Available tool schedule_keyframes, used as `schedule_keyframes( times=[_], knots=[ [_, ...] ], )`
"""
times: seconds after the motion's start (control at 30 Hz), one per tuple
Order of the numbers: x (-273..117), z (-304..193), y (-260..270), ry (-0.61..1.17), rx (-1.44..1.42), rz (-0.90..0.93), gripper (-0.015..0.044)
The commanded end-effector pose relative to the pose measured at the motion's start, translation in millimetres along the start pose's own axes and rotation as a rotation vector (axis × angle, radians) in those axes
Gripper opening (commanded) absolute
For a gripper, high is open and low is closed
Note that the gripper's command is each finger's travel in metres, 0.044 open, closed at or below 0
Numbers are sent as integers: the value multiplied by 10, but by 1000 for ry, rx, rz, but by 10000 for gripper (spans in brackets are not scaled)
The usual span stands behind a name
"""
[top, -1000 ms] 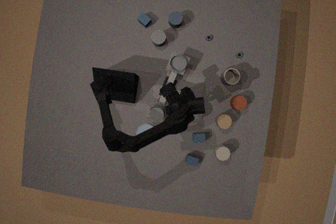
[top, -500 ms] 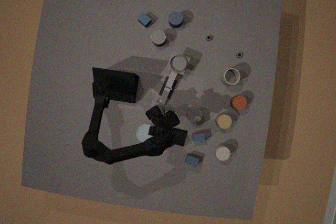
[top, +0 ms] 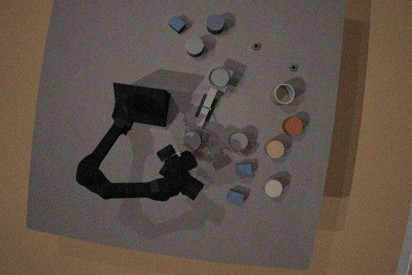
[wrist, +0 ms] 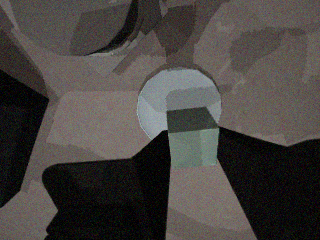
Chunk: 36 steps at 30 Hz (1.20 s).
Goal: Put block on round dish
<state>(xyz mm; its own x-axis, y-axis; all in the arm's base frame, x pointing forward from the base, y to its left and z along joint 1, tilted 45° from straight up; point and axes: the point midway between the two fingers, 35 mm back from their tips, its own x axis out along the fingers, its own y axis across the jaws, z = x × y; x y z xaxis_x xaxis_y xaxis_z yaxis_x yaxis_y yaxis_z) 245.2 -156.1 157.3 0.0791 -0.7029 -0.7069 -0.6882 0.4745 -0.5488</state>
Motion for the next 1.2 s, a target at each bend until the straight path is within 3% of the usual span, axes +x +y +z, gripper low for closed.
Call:
schedule_keyframes(
  times=[0.0, 0.37, 1.03, 1.17],
  knots=[
    [23, -52, 15, 6, -10, -5, 0],
    [420, -58, 13, 7, -10, -6, 0],
    [632, -61, 12, 8, -10, -7, 0],
    [581, -65, -5, 9, -3, -12, 105]
  ],
)
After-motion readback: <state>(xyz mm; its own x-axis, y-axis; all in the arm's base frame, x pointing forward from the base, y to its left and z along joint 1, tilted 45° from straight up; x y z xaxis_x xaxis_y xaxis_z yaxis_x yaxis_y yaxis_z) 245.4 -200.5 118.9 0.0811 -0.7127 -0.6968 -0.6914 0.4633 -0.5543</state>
